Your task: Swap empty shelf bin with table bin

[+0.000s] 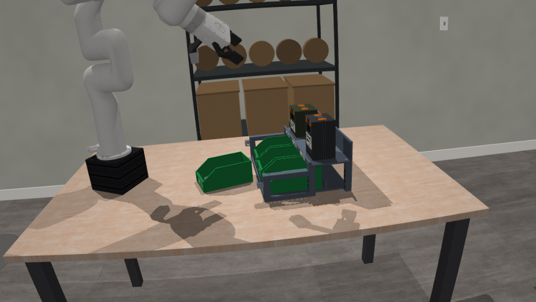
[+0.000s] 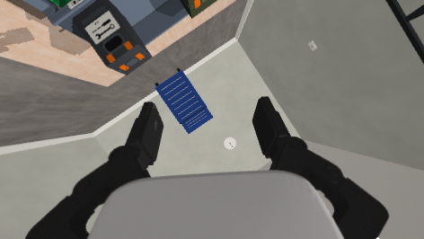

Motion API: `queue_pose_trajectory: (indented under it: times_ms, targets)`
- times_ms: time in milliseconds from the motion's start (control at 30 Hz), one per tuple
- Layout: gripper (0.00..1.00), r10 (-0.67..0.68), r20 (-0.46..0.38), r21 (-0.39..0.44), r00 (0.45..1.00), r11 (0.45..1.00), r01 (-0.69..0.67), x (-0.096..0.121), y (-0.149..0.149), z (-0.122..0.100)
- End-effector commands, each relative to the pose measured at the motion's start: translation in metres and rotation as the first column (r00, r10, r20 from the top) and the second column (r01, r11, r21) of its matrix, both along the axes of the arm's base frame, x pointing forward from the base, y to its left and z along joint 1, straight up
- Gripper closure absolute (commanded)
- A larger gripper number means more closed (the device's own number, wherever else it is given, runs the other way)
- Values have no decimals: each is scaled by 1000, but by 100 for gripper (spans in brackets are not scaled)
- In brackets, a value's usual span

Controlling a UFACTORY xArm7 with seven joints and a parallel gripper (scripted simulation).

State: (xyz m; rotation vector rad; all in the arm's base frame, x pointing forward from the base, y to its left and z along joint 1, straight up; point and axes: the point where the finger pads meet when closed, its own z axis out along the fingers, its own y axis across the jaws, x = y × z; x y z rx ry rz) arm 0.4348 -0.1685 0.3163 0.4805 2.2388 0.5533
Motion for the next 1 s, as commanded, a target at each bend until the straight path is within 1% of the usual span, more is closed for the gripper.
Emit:
queue_pose_trajectory:
  times_ms: [0, 33, 567, 600, 967]
  targets:
    - [0, 1, 1, -2, 1000, 1000, -1, 0, 0, 1]
    - [0, 16, -35, -17, 999, 1000, -17, 1, 4, -7]
    - [0, 16, -35, -17, 999, 1000, -17, 1, 4, -7]
    - [0, 30, -71, -32, 997, 999, -32, 1, 8, -15]
    - [0, 30, -71, -32, 997, 999, -32, 1, 8, -15]
